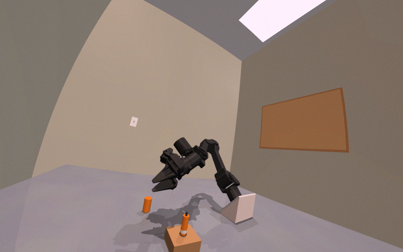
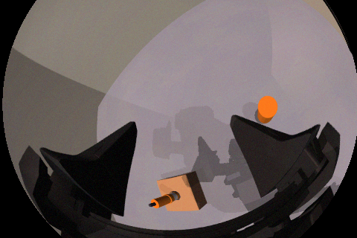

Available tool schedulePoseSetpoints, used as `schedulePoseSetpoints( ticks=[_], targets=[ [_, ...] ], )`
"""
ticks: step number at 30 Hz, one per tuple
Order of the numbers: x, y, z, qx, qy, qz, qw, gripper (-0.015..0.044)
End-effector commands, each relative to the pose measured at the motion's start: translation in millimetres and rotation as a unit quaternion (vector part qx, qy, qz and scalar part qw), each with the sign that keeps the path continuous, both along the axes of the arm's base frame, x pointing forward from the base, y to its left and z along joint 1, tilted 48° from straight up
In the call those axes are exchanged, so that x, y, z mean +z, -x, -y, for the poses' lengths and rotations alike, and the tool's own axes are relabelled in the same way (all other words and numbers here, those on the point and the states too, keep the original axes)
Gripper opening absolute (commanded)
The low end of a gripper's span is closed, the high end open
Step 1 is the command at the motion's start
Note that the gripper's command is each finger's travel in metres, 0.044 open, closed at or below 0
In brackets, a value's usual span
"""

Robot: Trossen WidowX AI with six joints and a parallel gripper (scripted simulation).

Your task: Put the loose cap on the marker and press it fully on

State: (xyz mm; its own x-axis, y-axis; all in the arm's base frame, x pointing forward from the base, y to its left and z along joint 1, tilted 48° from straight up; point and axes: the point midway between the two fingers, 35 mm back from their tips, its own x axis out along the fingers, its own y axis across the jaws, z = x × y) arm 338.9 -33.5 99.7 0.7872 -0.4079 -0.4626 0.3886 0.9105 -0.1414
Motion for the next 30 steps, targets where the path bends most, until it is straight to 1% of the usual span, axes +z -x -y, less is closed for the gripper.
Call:
schedulePoseSetpoints(
  ticks=[1,3,6,10,14,18,23,25,27,30],
  targets=[
    [-0.3,-0.7,0.2,0.0,0.003,-0.005,1.0,0.0374],
    [-2.2,-5.7,2.0,0.003,0.026,-0.044,0.999,0.0321],
    [-4.8,-14.6,6.4,0.013,0.078,-0.136,0.988,0.0243],
    [-3.6,-21.1,12.9,0.035,0.142,-0.258,0.955,0.0243],
    [3.3,-22.5,19.8,0.066,0.199,-0.376,0.902,0.0243],
    [16.0,-20.1,26.9,0.105,0.247,-0.488,0.831,0.0243],
    [39.9,-12.2,35.9,0.163,0.291,-0.614,0.715,0.0243],
    [51.9,-8.2,39.4,0.188,0.304,-0.659,0.662,0.0243],
    [60.0,-5.7,41.5,0.204,0.311,-0.685,0.627,0.0243],
    [61.0,-5.4,41.8,0.206,0.311,-0.688,0.622,0.0243]
  ],
)
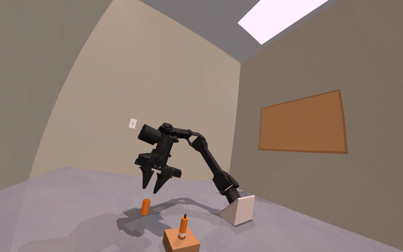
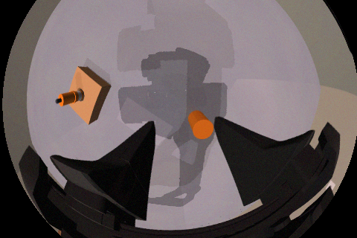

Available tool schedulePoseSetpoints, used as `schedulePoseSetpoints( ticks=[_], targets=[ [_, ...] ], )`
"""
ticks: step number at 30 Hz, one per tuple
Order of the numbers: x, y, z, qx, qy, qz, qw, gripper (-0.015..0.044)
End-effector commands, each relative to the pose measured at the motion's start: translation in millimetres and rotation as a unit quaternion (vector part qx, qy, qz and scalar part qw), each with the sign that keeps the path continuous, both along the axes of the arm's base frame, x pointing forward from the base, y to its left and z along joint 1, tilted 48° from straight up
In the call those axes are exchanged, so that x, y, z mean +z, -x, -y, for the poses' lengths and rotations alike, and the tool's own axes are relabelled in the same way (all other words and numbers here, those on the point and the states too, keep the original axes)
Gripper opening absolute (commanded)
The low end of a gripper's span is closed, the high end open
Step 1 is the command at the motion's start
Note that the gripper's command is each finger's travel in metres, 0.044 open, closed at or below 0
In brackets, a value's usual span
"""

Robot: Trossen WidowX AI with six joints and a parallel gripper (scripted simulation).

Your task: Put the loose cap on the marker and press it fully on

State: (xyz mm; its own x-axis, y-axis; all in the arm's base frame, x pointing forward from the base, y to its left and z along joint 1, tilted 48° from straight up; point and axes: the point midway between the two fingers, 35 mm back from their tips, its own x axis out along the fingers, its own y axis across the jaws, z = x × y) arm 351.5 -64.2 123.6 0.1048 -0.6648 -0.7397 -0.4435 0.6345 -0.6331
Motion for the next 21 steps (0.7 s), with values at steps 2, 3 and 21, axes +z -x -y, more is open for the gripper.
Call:
schedulePoseSetpoints(
  ticks=[2,3,21],
  targets=[
    [37.1,7.3,11.1,0.066,0.053,-0.196,0.977,0.0243],
    [37.1,7.3,11.1,0.066,0.053,-0.196,0.977,0.0243],
    [13.3,10.1,38.0,0.066,0.054,-0.196,0.977,0.0243]
  ],
)
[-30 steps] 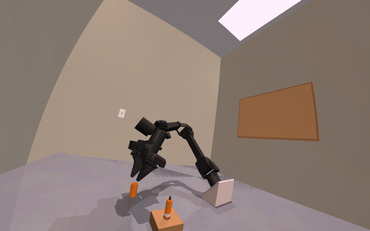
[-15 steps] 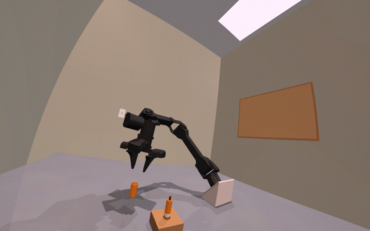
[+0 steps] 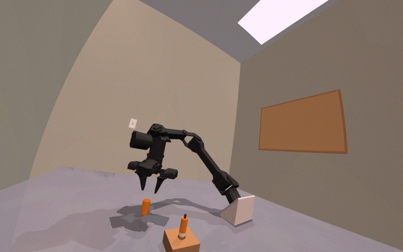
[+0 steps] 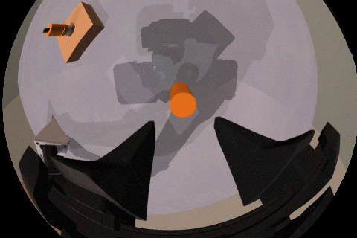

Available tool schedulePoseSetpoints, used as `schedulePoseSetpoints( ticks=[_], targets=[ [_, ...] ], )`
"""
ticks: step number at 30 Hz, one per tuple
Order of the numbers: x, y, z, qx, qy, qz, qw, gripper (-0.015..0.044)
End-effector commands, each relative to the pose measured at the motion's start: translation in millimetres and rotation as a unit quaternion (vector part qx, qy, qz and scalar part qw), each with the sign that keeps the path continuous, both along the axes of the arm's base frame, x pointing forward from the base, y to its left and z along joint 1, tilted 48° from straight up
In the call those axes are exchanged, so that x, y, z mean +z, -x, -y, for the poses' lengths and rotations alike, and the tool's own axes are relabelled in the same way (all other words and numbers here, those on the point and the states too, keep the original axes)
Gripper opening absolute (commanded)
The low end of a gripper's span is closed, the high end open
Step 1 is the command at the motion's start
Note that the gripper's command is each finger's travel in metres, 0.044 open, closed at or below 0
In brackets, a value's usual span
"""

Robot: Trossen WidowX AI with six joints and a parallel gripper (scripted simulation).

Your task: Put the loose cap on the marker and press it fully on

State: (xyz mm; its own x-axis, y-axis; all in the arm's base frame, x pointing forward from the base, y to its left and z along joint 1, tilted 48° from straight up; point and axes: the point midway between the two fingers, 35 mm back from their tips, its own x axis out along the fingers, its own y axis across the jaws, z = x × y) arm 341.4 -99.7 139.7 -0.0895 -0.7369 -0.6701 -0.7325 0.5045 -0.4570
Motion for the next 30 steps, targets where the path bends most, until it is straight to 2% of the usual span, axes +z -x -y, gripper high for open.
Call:
schedulePoseSetpoints(
  ticks=[1,30],
  targets=[
    [-5.3,0.1,5.2,0.005,0.002,-0.001,1.0,0.0243],
    [-37.8,2.2,41.4,0.006,0.003,0.0,1.0,0.0243]
  ],
)
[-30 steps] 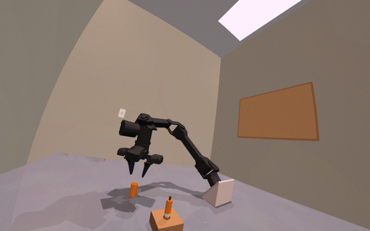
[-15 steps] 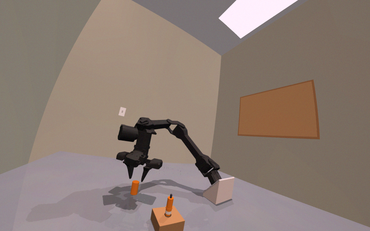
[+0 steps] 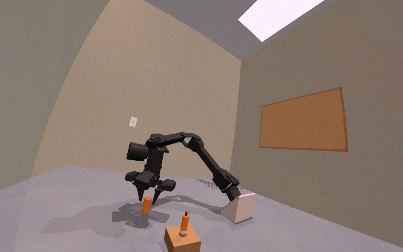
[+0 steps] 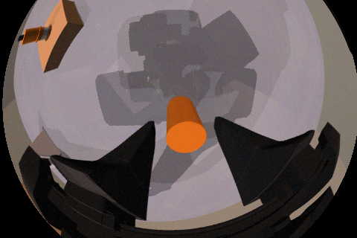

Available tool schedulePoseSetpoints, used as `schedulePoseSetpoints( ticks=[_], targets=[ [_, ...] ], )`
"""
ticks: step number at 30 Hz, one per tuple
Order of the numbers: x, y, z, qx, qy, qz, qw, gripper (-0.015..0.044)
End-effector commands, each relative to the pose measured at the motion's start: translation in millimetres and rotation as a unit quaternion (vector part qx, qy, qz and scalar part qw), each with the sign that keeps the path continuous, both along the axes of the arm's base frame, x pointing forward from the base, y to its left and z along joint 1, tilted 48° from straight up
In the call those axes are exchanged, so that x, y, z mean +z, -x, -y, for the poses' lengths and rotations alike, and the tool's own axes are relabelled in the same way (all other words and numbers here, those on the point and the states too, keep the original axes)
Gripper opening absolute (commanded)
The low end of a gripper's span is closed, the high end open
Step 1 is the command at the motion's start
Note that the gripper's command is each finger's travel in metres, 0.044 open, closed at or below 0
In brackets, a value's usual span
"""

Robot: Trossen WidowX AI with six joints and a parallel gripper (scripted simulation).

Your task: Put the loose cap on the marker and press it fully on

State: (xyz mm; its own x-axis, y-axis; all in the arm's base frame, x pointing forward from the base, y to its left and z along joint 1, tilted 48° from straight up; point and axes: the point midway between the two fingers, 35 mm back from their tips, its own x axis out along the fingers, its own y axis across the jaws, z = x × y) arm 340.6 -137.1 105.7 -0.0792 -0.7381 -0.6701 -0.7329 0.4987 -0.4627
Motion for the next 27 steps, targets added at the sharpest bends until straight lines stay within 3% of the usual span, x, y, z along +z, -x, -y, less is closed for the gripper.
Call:
schedulePoseSetpoints(
  ticks=[1,10,14,23,26,27],
  targets=[
    [-4.9,1.6,5.2,0.002,0.002,-0.004,1.0,0.0243],
    [-12.6,3.2,14.3,0.002,0.003,-0.004,1.0,0.0243],
    [-12.6,3.2,14.3,0.002,0.003,-0.004,1.0,0.0138],
    [-12.7,3.3,14.3,0.002,0.003,-0.004,1.0,0.0078],
    [-11.7,3.3,12.9,0.001,0.002,-0.004,1.0,0.0],
    [-11.0,3.2,11.8,0.001,0.001,-0.004,1.0,0.0]
  ],
)
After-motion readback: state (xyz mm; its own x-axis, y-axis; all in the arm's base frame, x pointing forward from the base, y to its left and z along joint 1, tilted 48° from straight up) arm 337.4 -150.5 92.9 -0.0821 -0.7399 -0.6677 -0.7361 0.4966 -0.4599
